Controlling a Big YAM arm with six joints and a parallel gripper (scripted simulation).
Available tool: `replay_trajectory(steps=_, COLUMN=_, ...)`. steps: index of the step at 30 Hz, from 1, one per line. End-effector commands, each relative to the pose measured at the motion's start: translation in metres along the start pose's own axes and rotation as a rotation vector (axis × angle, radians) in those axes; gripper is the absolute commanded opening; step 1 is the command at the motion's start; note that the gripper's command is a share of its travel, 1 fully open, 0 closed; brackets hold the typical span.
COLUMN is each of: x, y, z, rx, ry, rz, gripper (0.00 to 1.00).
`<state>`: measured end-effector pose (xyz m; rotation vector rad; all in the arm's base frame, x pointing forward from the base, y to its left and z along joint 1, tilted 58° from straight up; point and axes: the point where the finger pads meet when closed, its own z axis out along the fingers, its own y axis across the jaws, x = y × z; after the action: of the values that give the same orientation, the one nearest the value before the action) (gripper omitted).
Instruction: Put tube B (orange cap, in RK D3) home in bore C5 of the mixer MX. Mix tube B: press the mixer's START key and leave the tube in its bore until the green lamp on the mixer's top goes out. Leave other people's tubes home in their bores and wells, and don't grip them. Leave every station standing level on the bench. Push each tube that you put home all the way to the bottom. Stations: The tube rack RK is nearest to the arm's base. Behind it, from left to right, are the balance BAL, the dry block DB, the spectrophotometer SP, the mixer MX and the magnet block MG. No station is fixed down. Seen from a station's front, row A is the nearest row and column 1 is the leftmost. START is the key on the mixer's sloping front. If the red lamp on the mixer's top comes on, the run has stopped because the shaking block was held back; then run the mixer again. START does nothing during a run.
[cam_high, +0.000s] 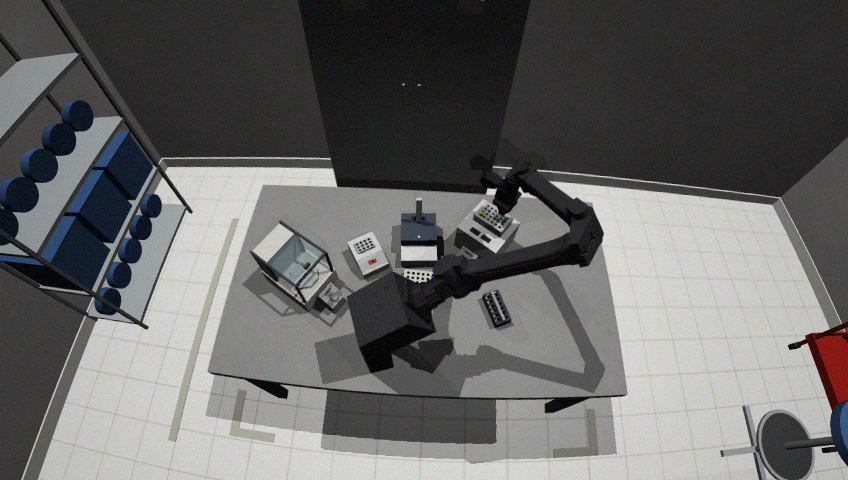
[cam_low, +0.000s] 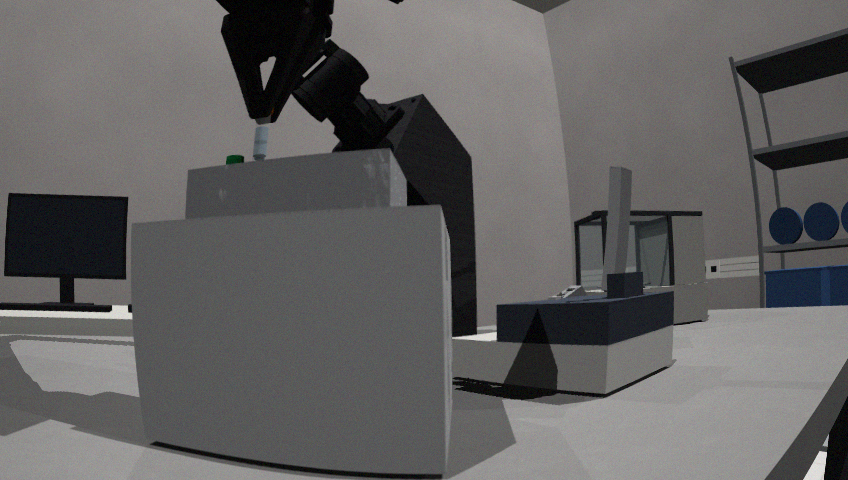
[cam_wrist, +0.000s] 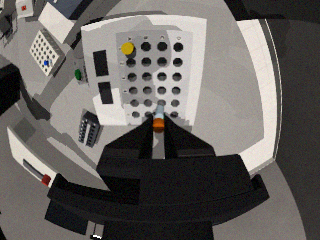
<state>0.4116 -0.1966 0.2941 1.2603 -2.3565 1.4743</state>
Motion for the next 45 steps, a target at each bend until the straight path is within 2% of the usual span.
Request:
replay_trajectory(steps=1, x=0.011, y=-0.0119, z=-0.0028, rx=0.016, ry=0.004, rz=0.016, gripper=0.09)
replay_trajectory(steps=15, x=0.0111, y=-0.0185, z=-0.0033, rx=0.019, ry=0.003, rz=0.019, gripper=0.09)
replay_trajectory(steps=45, x=0.0057, y=-0.0153, z=0.0037, rx=0.014, ry=0.004, rz=0.014, gripper=0.09)
